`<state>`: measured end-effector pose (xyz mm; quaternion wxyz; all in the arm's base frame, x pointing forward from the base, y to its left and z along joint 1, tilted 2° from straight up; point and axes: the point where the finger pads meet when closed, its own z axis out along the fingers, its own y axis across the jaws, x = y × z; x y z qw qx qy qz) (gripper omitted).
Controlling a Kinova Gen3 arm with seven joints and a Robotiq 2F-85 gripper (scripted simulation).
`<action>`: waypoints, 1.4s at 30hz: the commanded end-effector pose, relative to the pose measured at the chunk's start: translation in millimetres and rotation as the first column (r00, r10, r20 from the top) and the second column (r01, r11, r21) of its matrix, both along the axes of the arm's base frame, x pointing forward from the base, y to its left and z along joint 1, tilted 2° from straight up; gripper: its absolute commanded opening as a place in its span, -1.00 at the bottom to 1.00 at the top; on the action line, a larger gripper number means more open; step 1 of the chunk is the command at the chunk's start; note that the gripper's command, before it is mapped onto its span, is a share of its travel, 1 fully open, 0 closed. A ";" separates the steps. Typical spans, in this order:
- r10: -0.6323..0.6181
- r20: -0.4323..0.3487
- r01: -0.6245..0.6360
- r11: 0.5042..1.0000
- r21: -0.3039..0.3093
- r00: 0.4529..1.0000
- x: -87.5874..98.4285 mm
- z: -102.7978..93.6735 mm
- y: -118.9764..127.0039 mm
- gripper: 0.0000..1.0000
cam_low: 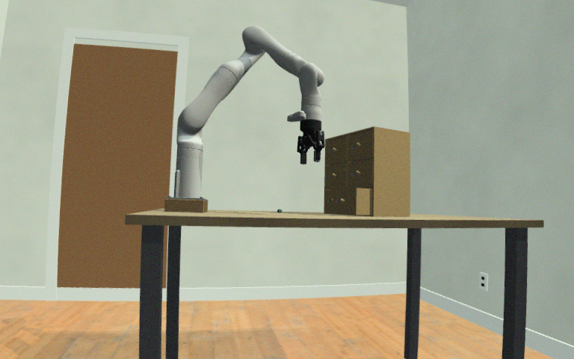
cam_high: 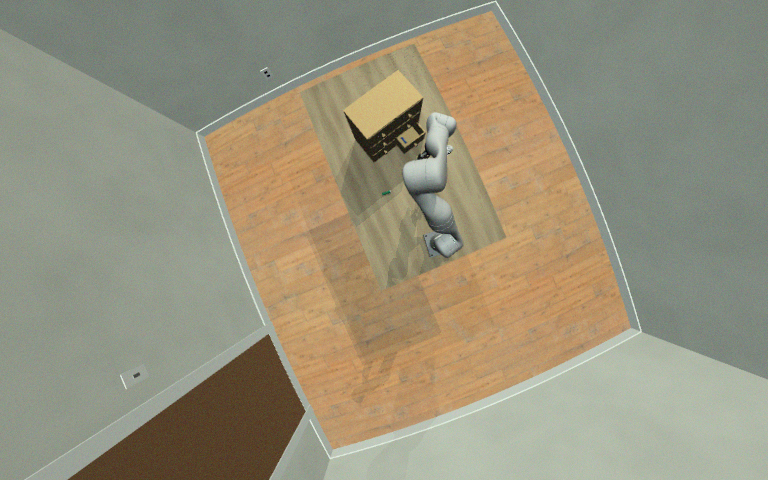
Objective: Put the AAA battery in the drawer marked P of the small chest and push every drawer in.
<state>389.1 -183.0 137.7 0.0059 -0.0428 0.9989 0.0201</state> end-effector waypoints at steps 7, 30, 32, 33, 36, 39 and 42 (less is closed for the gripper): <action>0.000 0.002 0.000 1.000 0.000 1.000 -4.7 3.5 -2.2 1.00; 0.000 0.001 0.000 1.000 0.000 1.000 -87.8 50.0 -33.9 1.00; 0.000 0.001 0.000 1.000 0.000 1.000 -88.5 50.4 -34.2 1.00; 0.000 0.001 0.000 1.000 0.000 1.000 -88.5 50.4 -34.2 1.00; 0.000 0.002 0.000 1.000 0.000 1.000 -88.5 50.4 -34.2 1.00; 0.000 0.003 0.000 1.000 0.000 1.000 -88.4 50.3 -34.2 1.00; 0.000 0.004 0.000 1.000 0.000 1.000 -88.3 50.2 -34.2 1.00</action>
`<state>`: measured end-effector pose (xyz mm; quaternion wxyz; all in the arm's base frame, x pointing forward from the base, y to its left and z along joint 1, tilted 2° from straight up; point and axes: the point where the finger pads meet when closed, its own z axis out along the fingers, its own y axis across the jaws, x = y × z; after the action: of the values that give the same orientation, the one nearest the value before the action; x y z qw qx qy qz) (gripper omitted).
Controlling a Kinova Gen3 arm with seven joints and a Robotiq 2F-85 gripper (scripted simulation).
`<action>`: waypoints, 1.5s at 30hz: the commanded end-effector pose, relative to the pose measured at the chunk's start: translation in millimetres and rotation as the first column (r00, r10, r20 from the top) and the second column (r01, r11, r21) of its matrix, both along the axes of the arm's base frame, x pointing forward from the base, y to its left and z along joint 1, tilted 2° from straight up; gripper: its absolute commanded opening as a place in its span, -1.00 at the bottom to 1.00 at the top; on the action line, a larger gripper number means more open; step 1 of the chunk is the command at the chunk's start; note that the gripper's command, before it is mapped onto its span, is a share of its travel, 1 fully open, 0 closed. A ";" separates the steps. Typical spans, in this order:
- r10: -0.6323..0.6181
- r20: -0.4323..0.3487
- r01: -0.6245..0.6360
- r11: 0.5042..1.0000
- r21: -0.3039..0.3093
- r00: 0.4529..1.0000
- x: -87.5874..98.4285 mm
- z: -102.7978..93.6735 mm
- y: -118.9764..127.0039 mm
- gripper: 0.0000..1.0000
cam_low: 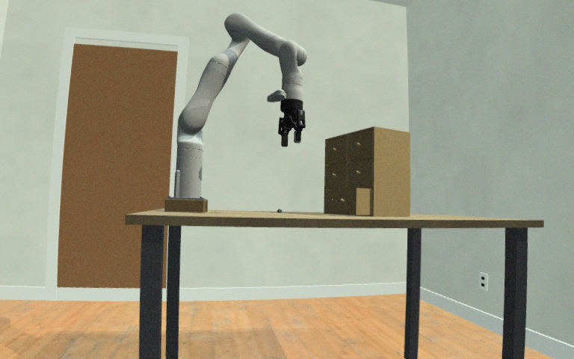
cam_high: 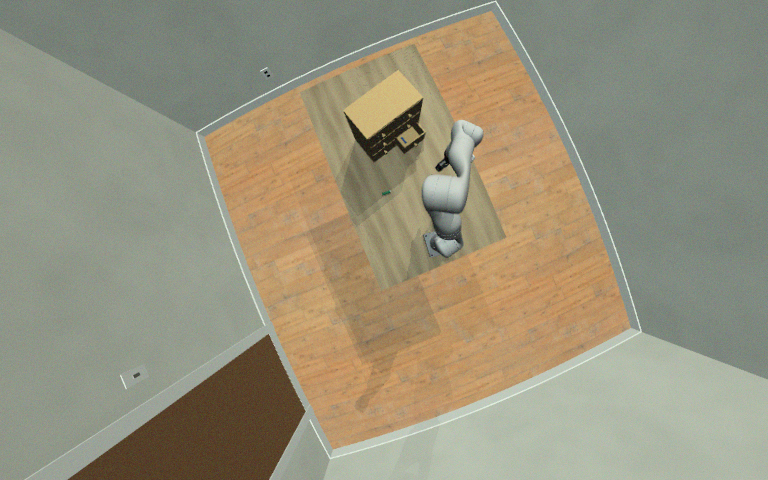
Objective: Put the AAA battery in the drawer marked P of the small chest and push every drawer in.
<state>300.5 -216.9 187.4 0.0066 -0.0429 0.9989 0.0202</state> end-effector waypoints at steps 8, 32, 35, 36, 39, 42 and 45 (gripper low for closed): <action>-0.001 0.022 0.001 1.000 0.002 1.000 1.6 -1.2 0.1 1.00; -0.010 0.215 0.006 1.000 0.020 0.976 14.6 -16.9 1.9 1.00; -0.012 0.239 0.007 1.000 0.021 0.971 16.1 -18.9 1.9 1.00; -0.013 0.250 0.007 1.000 0.023 0.968 17.0 -19.8 2.2 1.00; -0.015 0.284 0.008 1.000 0.026 0.959 19.3 -22.7 2.4 1.00; -0.017 0.317 0.008 1.000 0.030 0.948 21.7 -25.5 2.9 1.00; -0.019 0.349 0.008 0.999 0.033 0.937 24.0 -28.3 3.2 1.00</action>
<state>331.0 -209.5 162.2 0.1792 -0.0502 0.9822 0.0257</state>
